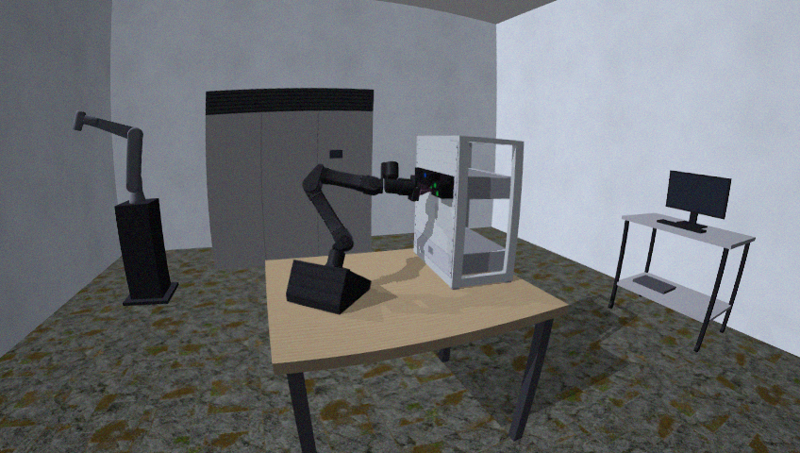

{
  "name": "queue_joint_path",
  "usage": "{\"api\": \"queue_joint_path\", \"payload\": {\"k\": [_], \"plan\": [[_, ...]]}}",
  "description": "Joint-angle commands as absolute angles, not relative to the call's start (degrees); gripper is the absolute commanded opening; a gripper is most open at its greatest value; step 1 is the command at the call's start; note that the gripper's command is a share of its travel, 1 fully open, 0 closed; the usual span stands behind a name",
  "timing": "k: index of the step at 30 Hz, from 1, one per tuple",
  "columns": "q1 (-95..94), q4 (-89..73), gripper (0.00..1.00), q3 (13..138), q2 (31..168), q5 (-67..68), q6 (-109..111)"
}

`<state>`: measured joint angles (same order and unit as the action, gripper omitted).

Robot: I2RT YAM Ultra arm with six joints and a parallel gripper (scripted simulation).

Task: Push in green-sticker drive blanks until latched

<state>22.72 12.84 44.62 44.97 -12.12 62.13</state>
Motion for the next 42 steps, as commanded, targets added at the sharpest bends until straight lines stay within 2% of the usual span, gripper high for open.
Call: {"api": "queue_joint_path", "payload": {"k": [1,42], "plan": [[23.95,16.46,0.0,47.72,46.15,-9.83,61.4],[24.23,16.11,0.0,48.55,46.63,-10.12,61.3]]}}
